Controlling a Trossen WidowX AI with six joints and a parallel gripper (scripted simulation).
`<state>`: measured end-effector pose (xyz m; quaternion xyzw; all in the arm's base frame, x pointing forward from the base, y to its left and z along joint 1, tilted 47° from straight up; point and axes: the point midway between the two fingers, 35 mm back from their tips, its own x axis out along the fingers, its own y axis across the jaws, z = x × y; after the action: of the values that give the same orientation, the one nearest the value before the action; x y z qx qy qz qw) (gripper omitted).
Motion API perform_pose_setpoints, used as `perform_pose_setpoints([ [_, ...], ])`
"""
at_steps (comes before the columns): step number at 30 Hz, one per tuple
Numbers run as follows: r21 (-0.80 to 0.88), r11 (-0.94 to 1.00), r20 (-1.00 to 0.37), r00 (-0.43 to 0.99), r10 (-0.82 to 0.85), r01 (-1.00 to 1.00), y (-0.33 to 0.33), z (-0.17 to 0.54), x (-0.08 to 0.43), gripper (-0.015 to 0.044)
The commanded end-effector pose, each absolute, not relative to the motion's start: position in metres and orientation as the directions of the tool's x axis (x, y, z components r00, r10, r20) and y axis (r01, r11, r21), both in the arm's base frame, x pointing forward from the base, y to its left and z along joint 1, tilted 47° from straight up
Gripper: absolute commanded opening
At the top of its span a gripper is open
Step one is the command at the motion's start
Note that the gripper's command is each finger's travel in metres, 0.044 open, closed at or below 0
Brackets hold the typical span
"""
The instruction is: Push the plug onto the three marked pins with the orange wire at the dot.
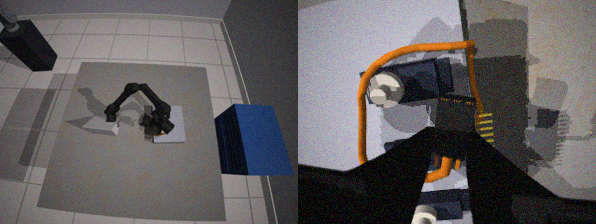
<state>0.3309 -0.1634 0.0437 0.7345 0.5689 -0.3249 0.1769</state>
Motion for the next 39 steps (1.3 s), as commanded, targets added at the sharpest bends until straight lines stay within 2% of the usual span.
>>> perform_pose_setpoints([
  [1, -0.008, -0.203, -0.683, 0.143, 0.716, 0.979, -0.159, 0.051, 0.325, 0.0],
  [10, 0.217, 0.012, -0.683, 0.143, 0.716, 0.976, -0.146, 0.061, 0.311, 0.0],
  [19, 0.42, 0.226, -0.682, 0.142, 0.717, 0.879, -0.133, 0.07, 0.296, 0.0],
  [29, 0.599, 0.437, -0.682, 0.141, 0.718, 0.671, -0.117, 0.079, 0.278, 0.0],
  [39, 0.706, 0.595, -0.681, 0.141, 0.718, 0.384, -0.101, 0.085, 0.26, 0.0],
])
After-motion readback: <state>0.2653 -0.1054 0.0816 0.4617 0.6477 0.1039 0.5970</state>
